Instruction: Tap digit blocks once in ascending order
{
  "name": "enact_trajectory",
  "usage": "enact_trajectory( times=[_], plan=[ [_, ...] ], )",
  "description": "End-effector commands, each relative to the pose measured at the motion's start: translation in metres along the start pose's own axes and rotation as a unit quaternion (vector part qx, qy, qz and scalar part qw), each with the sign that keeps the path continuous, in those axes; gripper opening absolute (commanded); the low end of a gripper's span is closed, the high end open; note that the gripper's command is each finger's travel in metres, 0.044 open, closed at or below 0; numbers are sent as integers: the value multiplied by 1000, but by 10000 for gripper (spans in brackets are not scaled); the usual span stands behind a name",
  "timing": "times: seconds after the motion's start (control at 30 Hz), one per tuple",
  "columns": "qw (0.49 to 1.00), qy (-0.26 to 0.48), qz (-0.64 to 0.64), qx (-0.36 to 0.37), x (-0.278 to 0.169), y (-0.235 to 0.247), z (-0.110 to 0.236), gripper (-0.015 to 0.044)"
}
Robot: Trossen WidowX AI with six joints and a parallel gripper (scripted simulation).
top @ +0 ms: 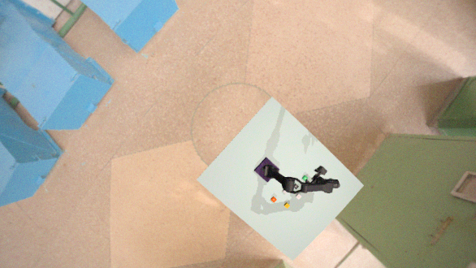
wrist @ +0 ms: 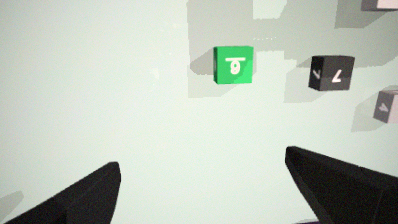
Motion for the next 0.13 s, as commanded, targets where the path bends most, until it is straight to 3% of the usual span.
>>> enact_trajectory(
  times=[0.0,0.1],
  plan=[
    [1000,-7,-11,0,-21,9,12,400],
    [1000,-7,-11,0,-21,9,12,400]
  ],
)
Point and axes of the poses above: the point midway between the two fingers, 35 mm back from their tips, its own z axis back along the fingers, its own y axis across the jaws, x = y × z, the point moved 10 cm from there along z, back along the fingers, and after that the axes turned 15 degrees about -z, right-handed, at the moved point
